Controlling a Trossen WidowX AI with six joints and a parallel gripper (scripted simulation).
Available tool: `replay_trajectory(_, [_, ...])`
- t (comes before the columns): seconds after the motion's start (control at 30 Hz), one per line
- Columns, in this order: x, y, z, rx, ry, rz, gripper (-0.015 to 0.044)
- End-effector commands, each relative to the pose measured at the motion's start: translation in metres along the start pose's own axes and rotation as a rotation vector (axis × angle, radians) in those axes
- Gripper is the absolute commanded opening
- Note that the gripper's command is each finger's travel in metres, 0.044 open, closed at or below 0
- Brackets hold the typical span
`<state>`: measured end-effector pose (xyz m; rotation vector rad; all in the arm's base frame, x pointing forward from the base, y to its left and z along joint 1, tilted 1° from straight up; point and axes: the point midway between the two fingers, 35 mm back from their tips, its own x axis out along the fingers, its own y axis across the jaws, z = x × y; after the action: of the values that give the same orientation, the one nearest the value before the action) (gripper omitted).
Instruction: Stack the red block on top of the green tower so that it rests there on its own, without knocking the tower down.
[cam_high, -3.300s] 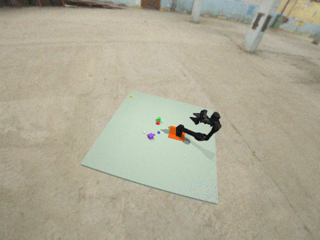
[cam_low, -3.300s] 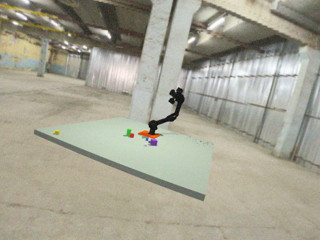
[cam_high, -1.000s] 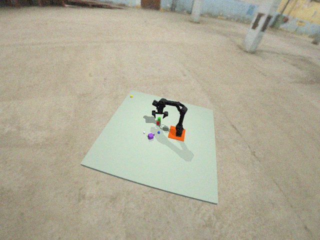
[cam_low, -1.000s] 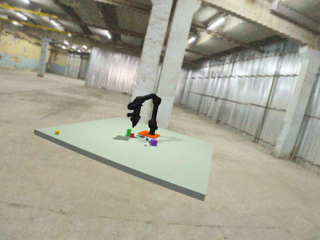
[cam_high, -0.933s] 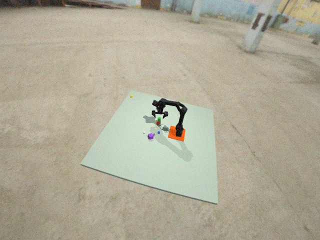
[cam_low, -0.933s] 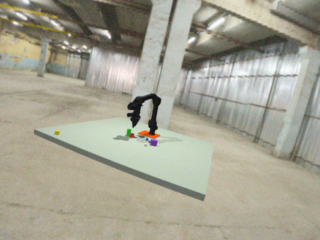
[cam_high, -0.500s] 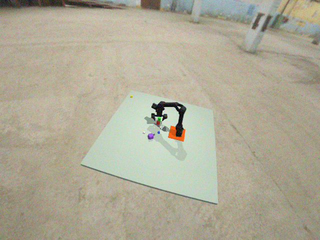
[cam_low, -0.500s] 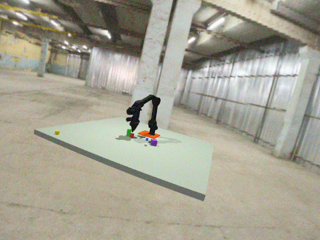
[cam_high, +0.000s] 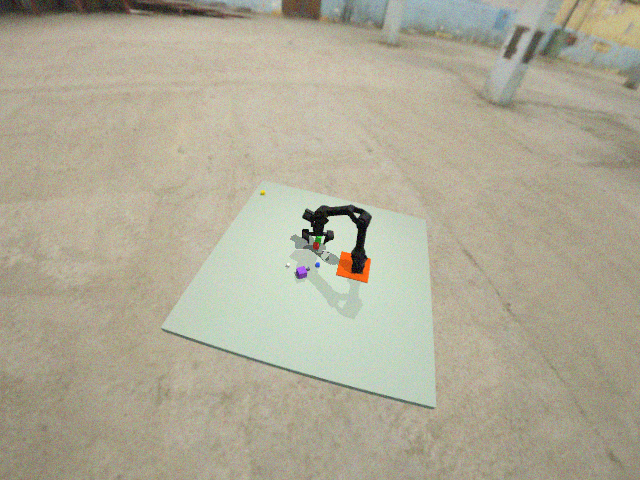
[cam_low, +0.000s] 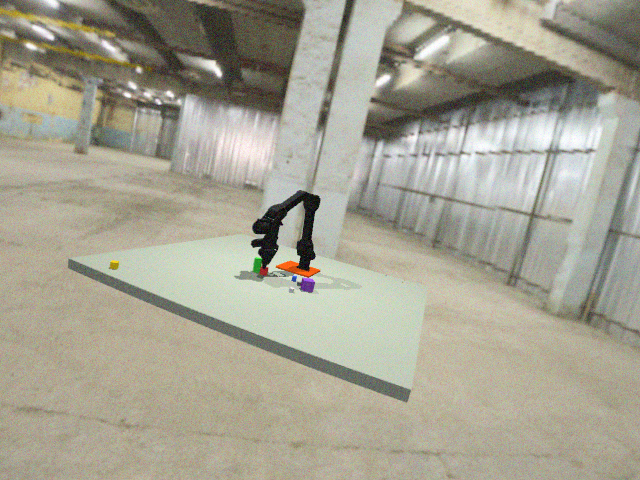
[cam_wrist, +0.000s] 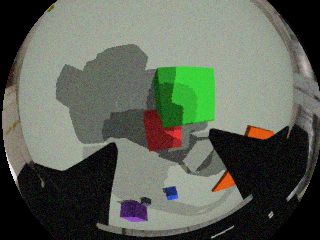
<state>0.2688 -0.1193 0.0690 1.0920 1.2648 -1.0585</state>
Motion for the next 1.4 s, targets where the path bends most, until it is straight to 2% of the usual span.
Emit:
replay_trajectory(0.0, [0.008, 0.000, 0.001, 0.004, -0.003, -0.003, 0.0440])
replay_trajectory(0.5, [0.031, -0.001, 0.000, 0.004, -0.003, -0.003, 0.0440])
replay_trajectory(1.0, [0.031, -0.001, 0.000, 0.000, 0.001, -0.002, 0.0440])
replay_trajectory(1.37, [0.031, -0.001, 0.000, 0.000, 0.001, -0.002, 0.0151])
